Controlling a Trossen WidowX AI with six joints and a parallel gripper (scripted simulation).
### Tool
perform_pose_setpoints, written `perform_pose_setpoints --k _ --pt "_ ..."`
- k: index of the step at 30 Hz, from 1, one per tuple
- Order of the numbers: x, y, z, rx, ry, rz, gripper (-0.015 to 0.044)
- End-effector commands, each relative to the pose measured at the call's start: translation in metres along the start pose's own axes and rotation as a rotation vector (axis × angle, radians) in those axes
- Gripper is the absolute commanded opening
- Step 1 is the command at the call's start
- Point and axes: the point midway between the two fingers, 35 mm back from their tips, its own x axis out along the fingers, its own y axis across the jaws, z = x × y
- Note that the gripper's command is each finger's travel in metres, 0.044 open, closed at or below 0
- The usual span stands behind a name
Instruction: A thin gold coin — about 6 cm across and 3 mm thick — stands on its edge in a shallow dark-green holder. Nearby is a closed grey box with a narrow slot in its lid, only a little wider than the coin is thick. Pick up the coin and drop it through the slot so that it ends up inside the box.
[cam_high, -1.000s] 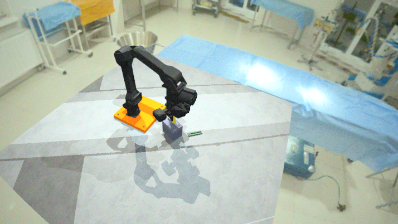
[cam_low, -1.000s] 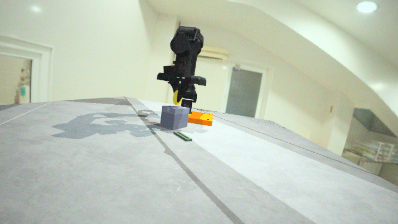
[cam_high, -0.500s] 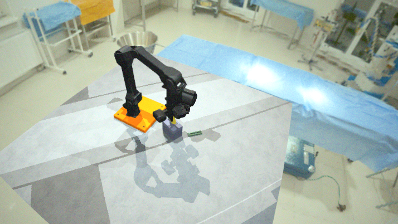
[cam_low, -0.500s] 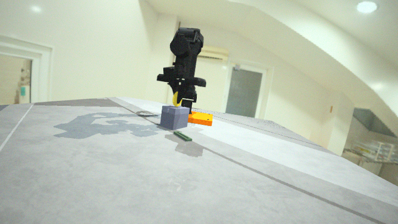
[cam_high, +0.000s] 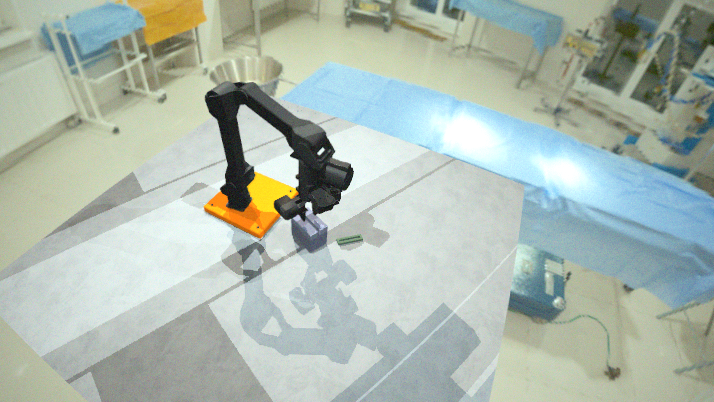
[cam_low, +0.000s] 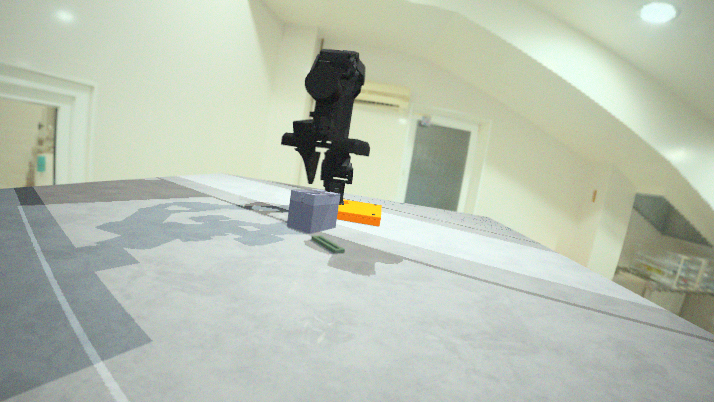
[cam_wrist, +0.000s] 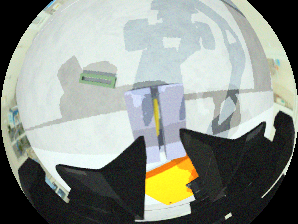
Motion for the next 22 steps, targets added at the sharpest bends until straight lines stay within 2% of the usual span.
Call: perform_pose_setpoints --k 1,9,13,22 --pt "-0.005 0.000 0.000 0.000 0.000 0.000 0.0239" --pt "-0.025 0.000 0.000 0.000 0.001 -0.001 0.0440" --pt "-0.059 -0.002 -0.004 0.000 0.006 -0.002 0.0440" --pt "-0.061 -0.002 -0.004 0.000 0.006 -0.002 0.0440"
